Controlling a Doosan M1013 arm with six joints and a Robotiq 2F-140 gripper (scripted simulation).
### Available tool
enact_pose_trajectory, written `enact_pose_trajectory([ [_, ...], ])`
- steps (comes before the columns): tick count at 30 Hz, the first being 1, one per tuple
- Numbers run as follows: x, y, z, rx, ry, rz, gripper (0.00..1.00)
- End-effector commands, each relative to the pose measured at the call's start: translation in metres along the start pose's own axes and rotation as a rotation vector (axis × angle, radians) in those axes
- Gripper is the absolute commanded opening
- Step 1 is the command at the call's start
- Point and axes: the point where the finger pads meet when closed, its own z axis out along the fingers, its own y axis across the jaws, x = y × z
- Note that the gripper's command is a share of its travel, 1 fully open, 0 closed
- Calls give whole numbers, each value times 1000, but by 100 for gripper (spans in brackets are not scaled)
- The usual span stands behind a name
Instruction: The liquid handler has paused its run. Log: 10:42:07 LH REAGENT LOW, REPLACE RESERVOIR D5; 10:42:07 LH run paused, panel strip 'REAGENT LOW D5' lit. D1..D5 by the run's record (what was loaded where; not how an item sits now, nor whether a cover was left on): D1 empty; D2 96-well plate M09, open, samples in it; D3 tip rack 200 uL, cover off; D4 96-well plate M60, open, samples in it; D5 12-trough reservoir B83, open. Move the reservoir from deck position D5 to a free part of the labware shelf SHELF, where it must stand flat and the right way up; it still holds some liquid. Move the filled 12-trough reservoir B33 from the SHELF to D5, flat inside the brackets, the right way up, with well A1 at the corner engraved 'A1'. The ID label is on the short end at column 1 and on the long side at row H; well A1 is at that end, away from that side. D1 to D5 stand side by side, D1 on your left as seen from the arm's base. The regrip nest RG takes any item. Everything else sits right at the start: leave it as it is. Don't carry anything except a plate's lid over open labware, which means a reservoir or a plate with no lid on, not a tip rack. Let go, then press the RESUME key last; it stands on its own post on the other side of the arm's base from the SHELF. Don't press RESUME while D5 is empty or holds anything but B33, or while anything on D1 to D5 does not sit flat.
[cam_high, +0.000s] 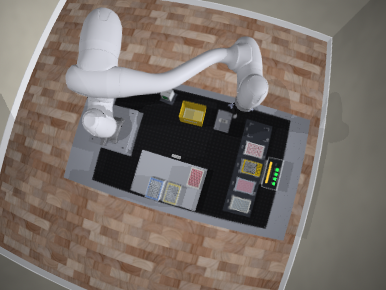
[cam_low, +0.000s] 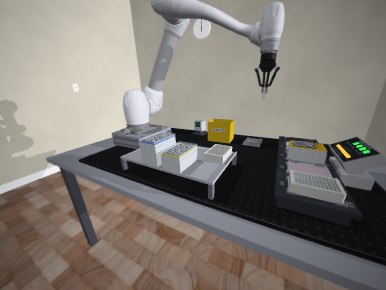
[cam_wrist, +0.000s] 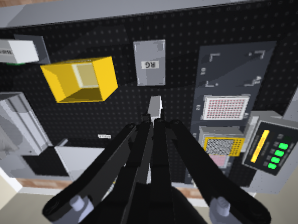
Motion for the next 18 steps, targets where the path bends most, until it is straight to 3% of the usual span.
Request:
enact_pose_trajectory([
  [1,1,-21,-5,-7,-7,-45,0],
  [18,8,-96,-5,-6,-8,-345,0],
])
